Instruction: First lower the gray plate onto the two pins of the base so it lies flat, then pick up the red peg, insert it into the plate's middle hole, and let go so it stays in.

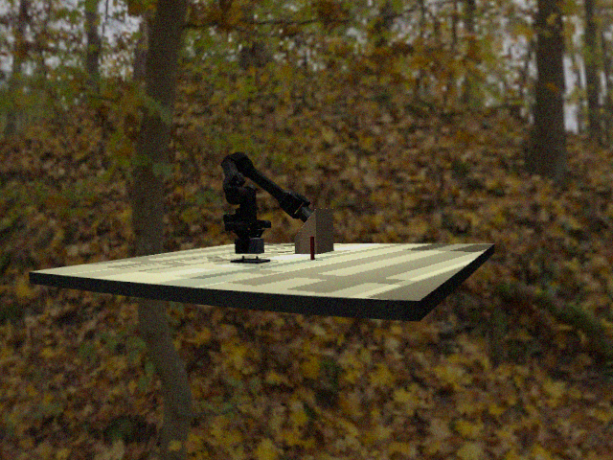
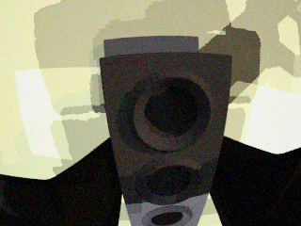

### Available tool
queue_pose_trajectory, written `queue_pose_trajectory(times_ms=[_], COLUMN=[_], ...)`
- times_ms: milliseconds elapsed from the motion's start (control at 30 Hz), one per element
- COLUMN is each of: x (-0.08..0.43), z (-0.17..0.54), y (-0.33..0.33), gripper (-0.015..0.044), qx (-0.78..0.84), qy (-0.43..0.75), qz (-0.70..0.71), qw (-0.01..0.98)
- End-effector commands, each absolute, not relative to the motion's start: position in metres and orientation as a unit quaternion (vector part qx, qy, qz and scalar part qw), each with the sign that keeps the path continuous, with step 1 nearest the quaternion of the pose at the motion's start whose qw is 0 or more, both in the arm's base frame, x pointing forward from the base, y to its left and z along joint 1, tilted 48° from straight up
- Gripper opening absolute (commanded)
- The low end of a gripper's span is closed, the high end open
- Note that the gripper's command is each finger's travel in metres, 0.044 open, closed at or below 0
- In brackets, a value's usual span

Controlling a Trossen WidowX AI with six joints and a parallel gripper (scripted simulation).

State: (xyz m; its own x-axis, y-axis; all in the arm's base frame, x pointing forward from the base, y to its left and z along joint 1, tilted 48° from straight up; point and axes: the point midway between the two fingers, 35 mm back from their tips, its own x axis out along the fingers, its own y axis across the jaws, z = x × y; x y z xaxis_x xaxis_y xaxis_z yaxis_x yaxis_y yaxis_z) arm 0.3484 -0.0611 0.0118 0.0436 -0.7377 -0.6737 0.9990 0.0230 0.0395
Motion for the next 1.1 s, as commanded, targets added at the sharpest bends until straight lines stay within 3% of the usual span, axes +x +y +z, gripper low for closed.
queue_pose_trajectory(times_ms=[0,467,1000,1067], x=[0.3479,0.3483,0.3483,0.3483], z=[0.0071,0.0036,0.0036,0.0036], y=[-0.0676,-0.0709,-0.0709,-0.0709], gripper=[0.0000,0.0000,0.0420,0.0440], qx=[0.263,0.265,0.265,0.265], qy=[0.245,0.246,0.246,0.246], qz=[-0.648,-0.647,-0.647,-0.647], qw=[0.672,0.671,0.671,0.671])
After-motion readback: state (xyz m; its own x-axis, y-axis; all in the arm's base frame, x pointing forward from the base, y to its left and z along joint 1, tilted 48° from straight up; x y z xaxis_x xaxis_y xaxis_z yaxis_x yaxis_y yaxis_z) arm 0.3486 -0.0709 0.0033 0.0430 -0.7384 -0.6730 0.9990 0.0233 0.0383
